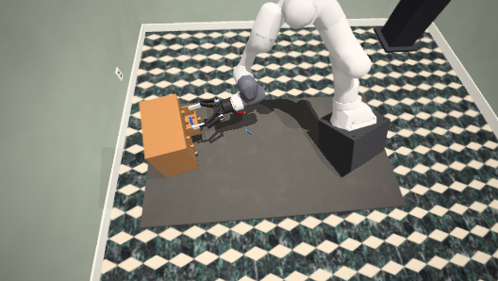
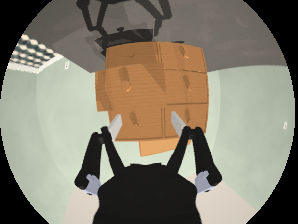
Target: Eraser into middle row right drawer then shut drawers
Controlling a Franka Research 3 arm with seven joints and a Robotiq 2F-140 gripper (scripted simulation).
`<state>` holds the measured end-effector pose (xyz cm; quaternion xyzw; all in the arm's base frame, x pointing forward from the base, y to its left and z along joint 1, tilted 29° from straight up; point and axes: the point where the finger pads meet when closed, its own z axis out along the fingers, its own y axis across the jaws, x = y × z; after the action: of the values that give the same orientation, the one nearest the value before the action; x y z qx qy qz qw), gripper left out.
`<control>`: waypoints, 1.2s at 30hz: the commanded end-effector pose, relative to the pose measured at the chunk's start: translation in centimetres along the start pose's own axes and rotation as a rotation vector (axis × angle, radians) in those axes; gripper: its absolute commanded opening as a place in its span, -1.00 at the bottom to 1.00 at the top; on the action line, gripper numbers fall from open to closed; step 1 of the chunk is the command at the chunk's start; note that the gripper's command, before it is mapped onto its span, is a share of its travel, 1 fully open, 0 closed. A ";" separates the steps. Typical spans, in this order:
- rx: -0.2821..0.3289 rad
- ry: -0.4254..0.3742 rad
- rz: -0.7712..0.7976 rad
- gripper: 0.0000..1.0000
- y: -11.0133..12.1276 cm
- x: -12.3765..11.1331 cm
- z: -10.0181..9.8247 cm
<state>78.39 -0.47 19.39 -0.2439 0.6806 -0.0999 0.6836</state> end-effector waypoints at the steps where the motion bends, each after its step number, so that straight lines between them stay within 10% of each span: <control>1: 0.003 -0.002 -0.006 1.00 -0.2 0.0 0.1; 36: 0.003 -0.002 -0.006 1.00 -0.2 -1.8 -1.5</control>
<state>77.28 0.23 21.01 -0.2438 0.6806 -0.0984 0.6838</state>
